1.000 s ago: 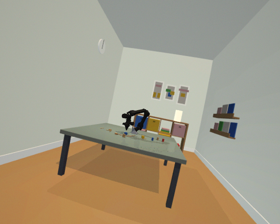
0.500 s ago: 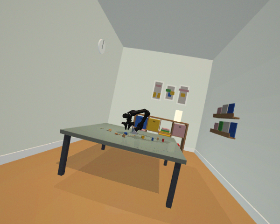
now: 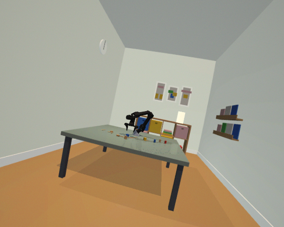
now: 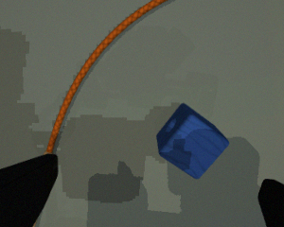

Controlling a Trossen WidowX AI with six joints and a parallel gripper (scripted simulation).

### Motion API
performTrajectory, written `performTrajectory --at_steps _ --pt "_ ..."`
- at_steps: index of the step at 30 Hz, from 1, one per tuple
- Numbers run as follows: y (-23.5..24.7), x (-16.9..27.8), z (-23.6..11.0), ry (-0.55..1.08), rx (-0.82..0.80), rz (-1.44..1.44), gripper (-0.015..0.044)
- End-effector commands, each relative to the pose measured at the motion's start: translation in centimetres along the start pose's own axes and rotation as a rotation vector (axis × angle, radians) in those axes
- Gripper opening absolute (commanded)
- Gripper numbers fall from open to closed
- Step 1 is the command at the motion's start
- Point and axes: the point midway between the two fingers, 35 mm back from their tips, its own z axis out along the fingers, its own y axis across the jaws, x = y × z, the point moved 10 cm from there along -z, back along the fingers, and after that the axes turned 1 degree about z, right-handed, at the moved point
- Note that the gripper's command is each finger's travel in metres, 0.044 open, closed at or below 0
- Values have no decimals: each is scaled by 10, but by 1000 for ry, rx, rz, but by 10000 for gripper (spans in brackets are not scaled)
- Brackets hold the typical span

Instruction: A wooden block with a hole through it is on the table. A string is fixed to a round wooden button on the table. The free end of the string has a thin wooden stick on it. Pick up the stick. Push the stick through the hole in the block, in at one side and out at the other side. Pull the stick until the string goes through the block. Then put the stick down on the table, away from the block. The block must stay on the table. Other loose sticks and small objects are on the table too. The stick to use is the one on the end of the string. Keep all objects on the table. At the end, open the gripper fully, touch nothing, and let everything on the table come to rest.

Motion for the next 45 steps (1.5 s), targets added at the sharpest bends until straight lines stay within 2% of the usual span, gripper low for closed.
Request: performTrajectory --at_steps 1,40,45 --pt "21 12 5 26 -21 829 440" --pt "69 35 6 60 34 3307 440" --pt "70 35 6 61 37 3388 440"
